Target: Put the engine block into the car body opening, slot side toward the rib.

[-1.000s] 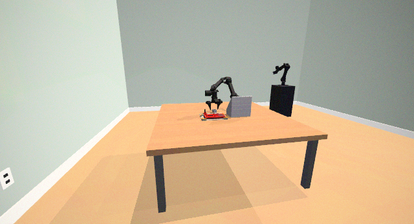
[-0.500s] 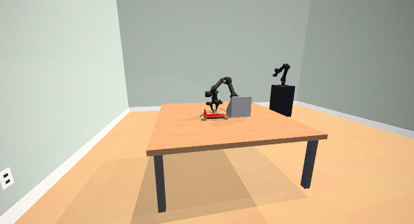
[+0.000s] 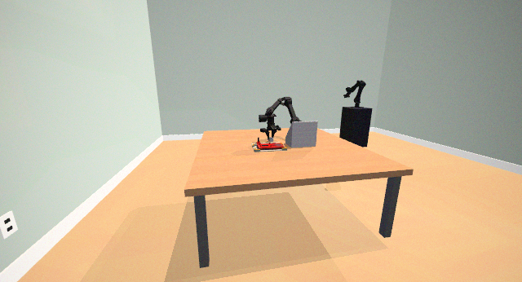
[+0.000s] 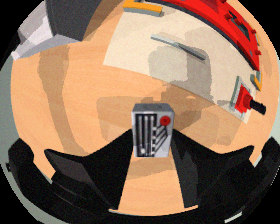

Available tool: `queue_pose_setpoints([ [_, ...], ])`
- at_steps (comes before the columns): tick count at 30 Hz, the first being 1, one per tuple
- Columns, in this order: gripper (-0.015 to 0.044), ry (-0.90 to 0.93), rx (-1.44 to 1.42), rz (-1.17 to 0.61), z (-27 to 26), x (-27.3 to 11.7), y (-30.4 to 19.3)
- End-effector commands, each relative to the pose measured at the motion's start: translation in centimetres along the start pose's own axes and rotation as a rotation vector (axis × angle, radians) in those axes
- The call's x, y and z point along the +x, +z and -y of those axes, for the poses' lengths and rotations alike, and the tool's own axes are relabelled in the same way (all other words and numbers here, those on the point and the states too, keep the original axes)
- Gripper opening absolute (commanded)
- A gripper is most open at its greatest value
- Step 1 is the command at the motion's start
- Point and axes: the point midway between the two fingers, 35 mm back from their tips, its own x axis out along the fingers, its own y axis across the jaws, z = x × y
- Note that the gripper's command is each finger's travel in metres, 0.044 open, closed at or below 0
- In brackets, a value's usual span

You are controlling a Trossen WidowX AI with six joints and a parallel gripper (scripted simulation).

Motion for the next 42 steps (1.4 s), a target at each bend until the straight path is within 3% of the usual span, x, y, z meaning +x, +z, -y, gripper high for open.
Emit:
queue_pose_setpoints([
  [1,0.0000,-0.008,0.010,0.003,0.5,-0.9,-0.1],
  [36,0.0000,-0.006,0.008,0.004,1.0,-11.6,0.0],
  [42,0.0000,-0.005,0.047,0.002,1.3,-12.1,0.2],
])
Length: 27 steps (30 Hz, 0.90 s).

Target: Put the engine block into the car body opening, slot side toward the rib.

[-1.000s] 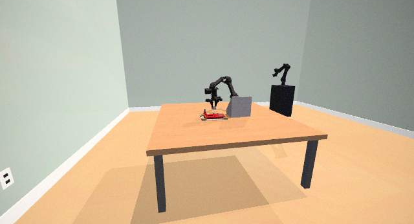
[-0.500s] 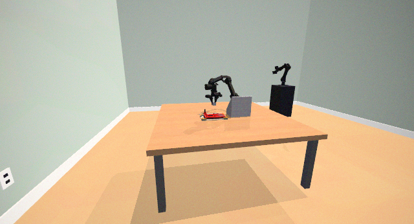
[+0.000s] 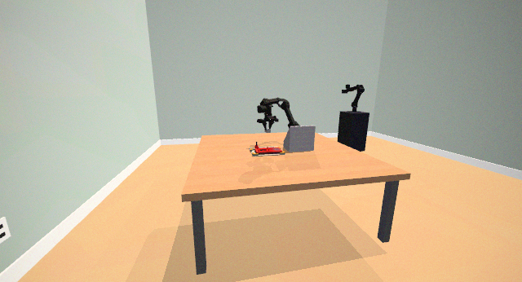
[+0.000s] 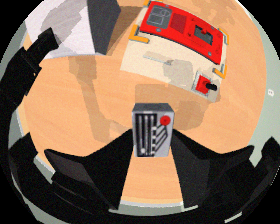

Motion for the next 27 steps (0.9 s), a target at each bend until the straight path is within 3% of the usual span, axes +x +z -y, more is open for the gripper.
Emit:
queue_pose_setpoints([
  [1,0.0000,0.001,0.058,0.003,0.5,-0.1,0.3],
  [27,0.0000,0.010,0.707,0.007,5.8,1.8,5.3],
])
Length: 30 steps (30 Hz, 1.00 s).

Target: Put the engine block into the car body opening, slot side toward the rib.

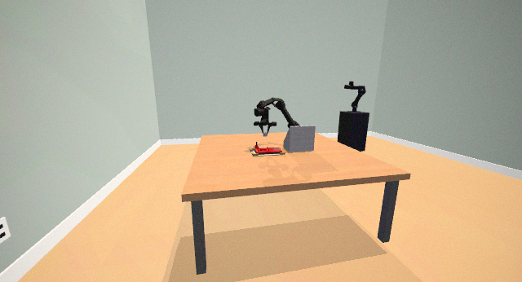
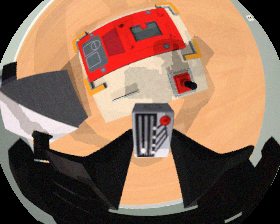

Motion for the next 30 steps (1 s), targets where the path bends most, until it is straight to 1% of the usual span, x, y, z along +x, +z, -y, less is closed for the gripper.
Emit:
queue_pose_setpoints([
  [1,0.0000,-0.001,0.092,0.007,0.3,0.1,1.0],
  [30,0.0000,-0.005,0.786,0.017,0.7,3.2,9.3],
])
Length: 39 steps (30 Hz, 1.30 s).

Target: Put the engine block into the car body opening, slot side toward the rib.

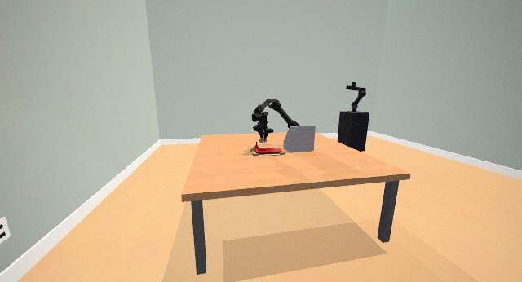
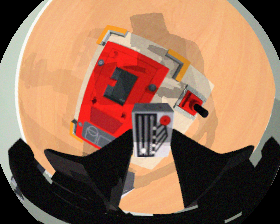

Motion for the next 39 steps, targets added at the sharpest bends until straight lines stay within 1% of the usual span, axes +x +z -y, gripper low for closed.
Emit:
queue_pose_setpoints([
  [1,0.0000,0.004,0.085,0.006,-0.6,0.3,0.8],
  [17,0.0000,0.004,0.481,0.007,-4.2,2.4,3.6],
  [20,0.0000,0.004,0.517,0.007,-4.5,2.7,3.8],
  [26,0.0158,0.004,0.562,0.007,-4.7,2.6,3.6],
  [39,0.0159,0.004,0.511,0.007,-4.7,2.7,3.6],
])
